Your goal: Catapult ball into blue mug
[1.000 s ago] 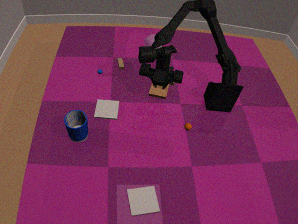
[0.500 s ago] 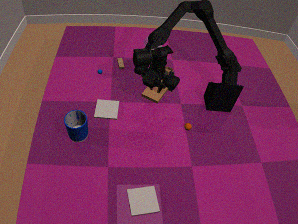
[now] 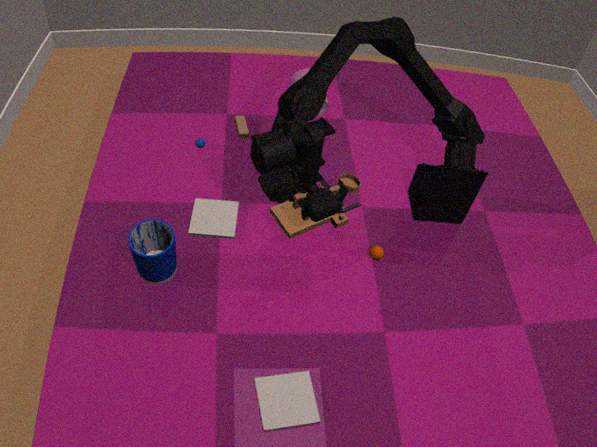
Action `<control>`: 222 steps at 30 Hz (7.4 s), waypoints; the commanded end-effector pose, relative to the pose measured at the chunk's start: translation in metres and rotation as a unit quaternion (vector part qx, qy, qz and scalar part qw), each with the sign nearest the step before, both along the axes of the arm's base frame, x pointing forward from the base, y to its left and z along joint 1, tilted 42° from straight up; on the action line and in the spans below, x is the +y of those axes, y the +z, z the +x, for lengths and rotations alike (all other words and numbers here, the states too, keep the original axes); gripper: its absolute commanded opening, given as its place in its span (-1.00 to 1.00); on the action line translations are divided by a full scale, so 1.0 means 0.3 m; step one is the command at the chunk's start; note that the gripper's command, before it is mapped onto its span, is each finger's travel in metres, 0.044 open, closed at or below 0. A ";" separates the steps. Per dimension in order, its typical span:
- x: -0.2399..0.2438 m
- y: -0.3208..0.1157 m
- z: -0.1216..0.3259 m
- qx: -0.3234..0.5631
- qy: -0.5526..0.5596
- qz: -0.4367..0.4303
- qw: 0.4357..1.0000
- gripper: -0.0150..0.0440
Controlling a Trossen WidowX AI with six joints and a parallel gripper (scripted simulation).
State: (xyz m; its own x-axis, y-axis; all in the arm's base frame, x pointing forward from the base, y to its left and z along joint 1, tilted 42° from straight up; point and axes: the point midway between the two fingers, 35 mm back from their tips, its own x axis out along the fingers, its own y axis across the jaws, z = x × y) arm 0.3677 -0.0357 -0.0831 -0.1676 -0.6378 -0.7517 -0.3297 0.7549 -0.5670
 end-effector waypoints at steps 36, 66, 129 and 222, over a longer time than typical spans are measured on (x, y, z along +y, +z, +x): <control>-0.005 -0.151 0.045 -0.073 -0.076 -0.017 0.994 -0.49; 0.022 -0.120 0.052 -0.069 -0.082 -0.016 0.994 1.00; -0.032 -0.180 0.025 -0.073 -0.076 -0.018 0.994 1.00; 0.185 0.076 0.081 -0.068 -0.082 -0.016 0.994 1.00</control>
State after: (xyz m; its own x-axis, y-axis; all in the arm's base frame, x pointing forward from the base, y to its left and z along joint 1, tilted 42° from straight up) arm 0.3915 0.0091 -0.0763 -0.1622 -0.6367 -0.7538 -0.1283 0.7711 -0.6237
